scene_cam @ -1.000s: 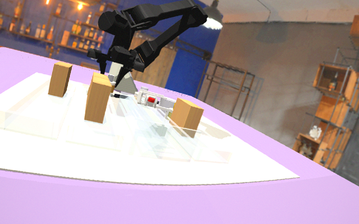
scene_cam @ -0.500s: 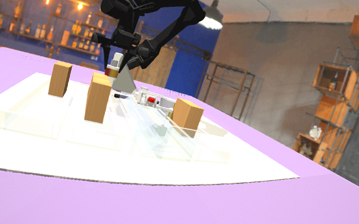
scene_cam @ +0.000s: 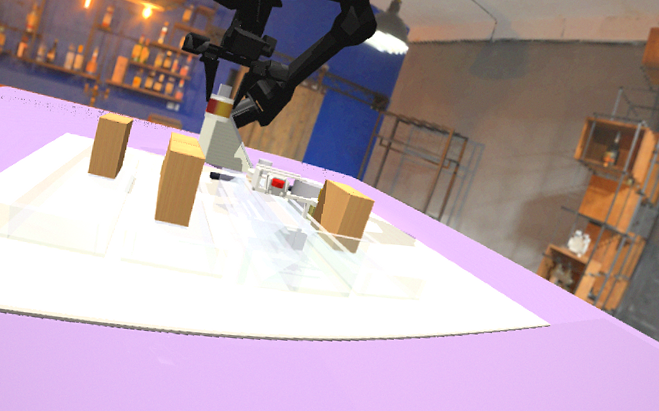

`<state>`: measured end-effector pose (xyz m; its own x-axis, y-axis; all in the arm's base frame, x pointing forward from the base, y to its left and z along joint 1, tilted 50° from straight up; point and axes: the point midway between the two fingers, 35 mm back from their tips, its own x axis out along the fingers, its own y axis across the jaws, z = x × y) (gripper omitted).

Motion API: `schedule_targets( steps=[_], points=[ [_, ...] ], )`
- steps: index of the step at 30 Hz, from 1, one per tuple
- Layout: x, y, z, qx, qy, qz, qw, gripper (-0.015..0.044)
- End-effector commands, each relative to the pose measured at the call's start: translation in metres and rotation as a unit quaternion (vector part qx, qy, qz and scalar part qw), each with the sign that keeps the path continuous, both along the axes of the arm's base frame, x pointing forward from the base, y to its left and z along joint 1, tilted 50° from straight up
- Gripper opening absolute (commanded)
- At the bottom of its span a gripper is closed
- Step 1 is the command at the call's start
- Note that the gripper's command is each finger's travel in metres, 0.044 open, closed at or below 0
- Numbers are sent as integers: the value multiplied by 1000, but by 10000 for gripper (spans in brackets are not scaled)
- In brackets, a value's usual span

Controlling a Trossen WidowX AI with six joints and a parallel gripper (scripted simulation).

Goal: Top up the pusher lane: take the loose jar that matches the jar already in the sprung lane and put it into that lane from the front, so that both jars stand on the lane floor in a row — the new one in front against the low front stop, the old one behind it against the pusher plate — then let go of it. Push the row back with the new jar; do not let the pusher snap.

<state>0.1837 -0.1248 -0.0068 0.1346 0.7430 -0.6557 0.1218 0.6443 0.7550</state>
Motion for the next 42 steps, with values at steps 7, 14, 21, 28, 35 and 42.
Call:
schedule_targets(
  steps=[7,14,21,28,35,42],
  points=[
    [42,22,9,-8,3,-7,1000,0],
    [70,45,17,-3,5,-11,1000,0],
    [90,67,25,5,7,-11,1000,0],
    [92,77,16,5,7,-12,1000,0],
    [94,85,9,6,7,-11,1000,0],
    [96,84,9,6,7,-11,1000,0]
  ],
)
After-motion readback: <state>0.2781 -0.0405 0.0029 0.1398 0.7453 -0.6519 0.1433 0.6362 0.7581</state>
